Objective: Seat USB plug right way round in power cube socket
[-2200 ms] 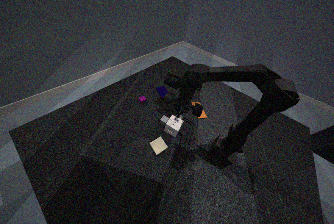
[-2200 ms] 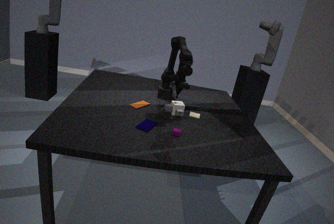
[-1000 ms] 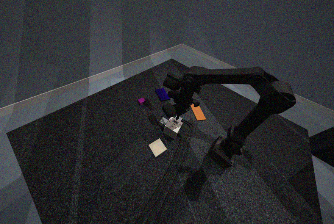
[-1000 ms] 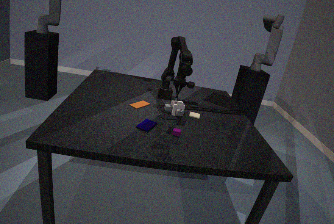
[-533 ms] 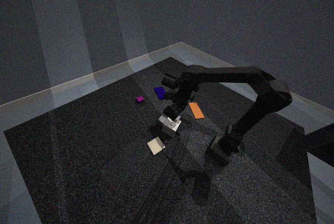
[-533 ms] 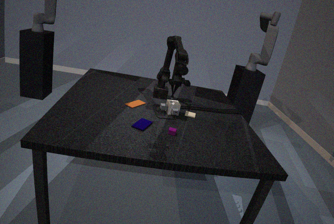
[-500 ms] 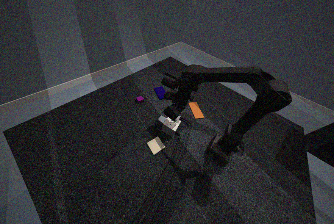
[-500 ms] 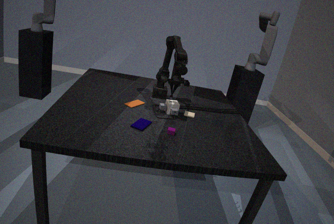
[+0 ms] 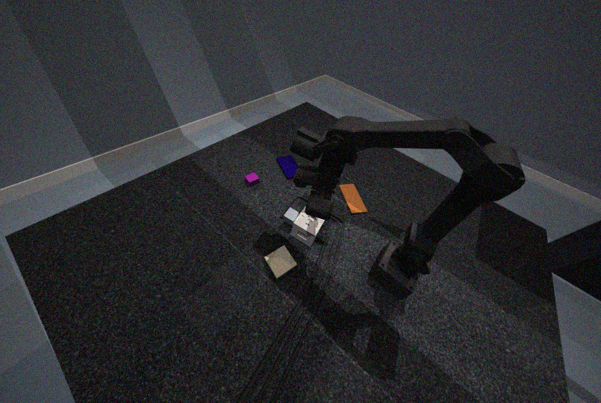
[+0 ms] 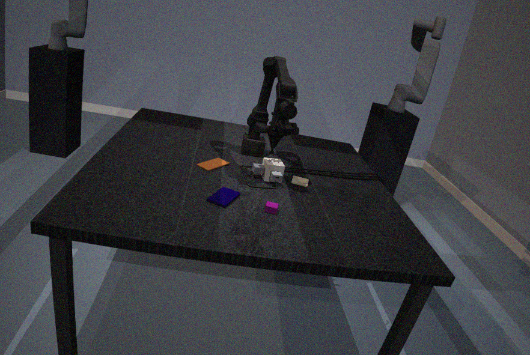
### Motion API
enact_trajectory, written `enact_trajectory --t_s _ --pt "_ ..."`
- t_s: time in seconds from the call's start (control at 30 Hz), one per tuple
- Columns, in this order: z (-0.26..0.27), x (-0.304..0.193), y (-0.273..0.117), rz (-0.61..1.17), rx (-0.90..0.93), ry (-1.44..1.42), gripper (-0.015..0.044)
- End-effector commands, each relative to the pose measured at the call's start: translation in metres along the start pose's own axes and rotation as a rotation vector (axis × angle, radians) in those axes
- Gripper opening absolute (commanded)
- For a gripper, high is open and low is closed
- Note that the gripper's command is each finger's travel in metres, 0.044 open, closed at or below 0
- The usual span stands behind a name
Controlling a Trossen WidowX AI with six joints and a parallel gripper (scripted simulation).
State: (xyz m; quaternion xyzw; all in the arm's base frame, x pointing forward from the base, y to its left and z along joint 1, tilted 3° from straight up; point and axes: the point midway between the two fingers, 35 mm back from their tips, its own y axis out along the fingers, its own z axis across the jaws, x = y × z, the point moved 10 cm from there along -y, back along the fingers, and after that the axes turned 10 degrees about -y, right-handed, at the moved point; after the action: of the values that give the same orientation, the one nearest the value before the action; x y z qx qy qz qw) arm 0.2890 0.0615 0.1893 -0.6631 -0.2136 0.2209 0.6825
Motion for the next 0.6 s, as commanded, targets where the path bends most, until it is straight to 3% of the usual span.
enact_trajectory --t_s 0.0,0.57 --pt "0.0 0.0 0.0005 0.0 0.0 -0.11 0.0" --pt "0.0 0.0 0.0005 0.0 0.0 -0.555 0.0"
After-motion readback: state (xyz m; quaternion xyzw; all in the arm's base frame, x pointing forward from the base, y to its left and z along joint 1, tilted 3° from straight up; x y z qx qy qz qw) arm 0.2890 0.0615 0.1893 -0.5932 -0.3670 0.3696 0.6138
